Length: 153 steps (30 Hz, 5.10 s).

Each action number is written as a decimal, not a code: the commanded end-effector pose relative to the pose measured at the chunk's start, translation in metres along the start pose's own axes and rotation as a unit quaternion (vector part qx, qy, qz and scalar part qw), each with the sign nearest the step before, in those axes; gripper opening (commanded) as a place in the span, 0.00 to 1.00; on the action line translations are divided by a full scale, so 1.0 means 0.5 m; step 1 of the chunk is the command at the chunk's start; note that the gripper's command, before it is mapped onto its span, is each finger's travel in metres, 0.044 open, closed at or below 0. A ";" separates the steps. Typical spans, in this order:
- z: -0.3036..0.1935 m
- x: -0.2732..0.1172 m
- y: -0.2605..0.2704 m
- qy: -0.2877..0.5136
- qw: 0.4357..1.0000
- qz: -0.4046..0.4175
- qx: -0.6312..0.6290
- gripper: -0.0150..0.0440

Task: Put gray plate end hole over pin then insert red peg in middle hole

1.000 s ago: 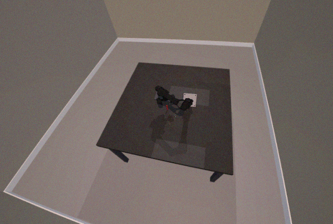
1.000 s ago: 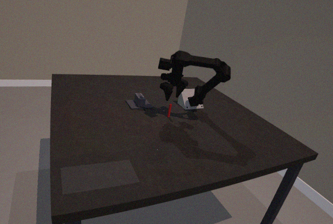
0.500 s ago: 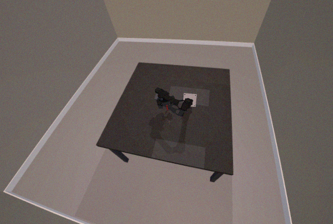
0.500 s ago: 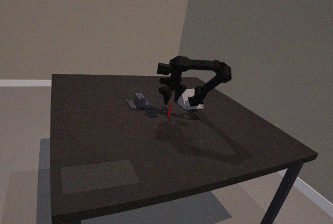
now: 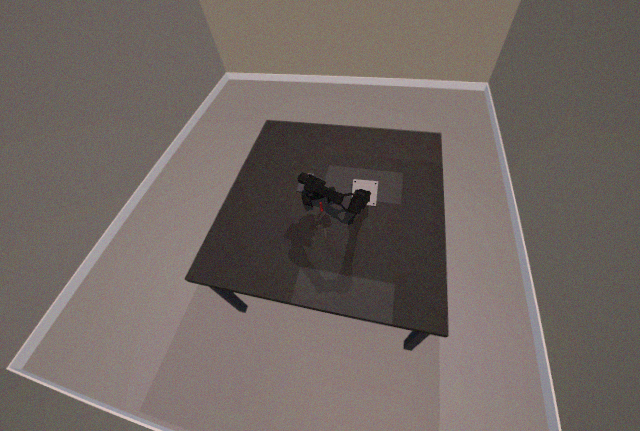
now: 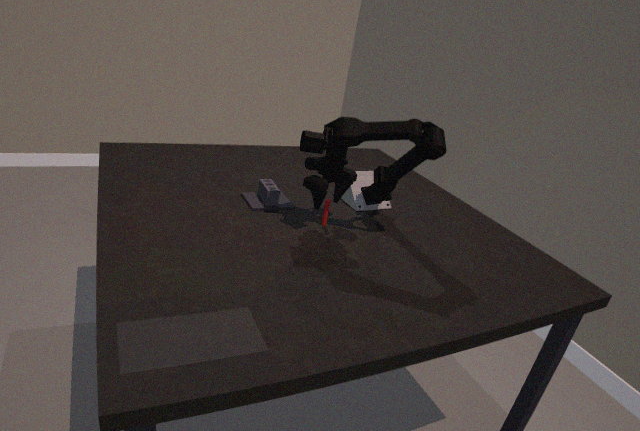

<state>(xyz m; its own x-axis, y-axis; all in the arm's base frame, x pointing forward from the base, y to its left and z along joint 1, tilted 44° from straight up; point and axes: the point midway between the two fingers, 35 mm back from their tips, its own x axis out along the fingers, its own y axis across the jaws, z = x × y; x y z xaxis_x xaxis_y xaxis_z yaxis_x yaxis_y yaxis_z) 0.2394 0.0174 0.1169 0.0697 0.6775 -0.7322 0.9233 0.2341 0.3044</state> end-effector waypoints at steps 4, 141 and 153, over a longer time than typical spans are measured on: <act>-0.002 0.023 -0.004 0.004 1.000 -0.001 0.004 1.00; 0.417 -0.105 0.042 -0.002 1.000 -0.001 0.001 0.25; 0.417 -0.105 0.042 -0.002 1.000 -0.001 0.001 0.25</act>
<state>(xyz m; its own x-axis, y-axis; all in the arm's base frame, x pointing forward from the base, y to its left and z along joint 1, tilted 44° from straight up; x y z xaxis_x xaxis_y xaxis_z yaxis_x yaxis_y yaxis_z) 0.3338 -0.1579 0.0346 0.0713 0.6765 -0.7330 0.9259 0.2284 0.3009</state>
